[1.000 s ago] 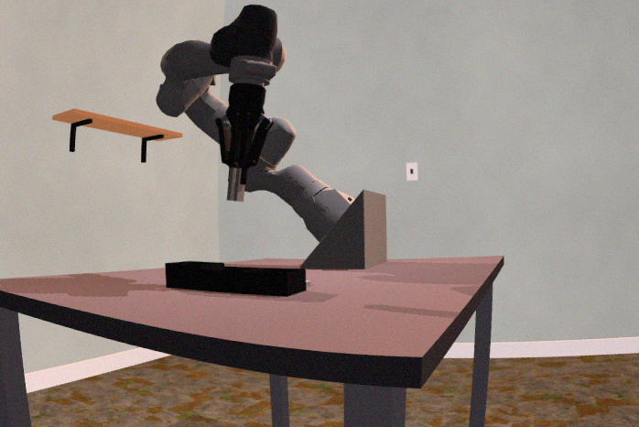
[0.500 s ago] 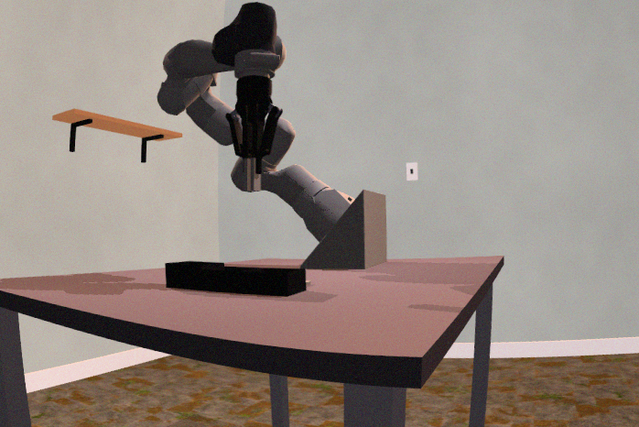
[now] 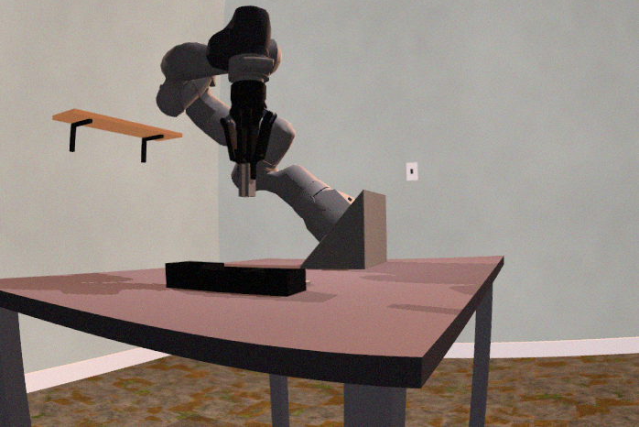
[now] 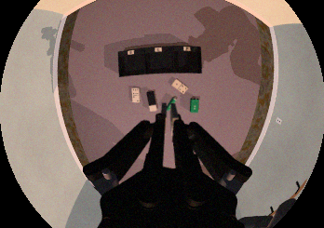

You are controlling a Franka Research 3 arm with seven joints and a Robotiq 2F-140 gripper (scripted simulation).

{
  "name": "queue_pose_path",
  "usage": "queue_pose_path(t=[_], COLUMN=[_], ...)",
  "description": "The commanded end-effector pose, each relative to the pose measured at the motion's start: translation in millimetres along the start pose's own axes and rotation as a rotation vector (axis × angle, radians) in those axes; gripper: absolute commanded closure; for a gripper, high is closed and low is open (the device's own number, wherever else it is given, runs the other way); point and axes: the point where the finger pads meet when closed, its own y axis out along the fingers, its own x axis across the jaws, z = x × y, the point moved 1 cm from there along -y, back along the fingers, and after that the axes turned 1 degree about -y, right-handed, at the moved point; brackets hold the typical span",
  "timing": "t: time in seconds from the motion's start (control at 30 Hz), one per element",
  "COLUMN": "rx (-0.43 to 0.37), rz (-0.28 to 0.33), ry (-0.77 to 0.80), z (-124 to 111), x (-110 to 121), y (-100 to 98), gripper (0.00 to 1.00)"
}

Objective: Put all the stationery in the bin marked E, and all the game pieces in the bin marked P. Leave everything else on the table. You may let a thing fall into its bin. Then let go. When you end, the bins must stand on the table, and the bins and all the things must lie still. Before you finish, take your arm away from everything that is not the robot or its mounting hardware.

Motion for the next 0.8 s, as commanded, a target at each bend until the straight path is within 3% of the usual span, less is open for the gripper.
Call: queue_pose_path(t=[0.0, 0.13, 0.2, 0.57, 0.77], rx=[-0.001, -0.001, -0.001, -0.001, -0.001], rz=[0.003, 0.003, 0.003, 0.003, 0.003], ry=[-0.032, -0.032, -0.032, -0.032, -0.032], z=[21, 44, 44, 105, 107], x=[12, 26, 26, 64, 65], y=[20.0, 40.7, 40.7, 97.7, 100.0], gripper=[0.95, 0.95, 0.95, 0.95, 0.95])
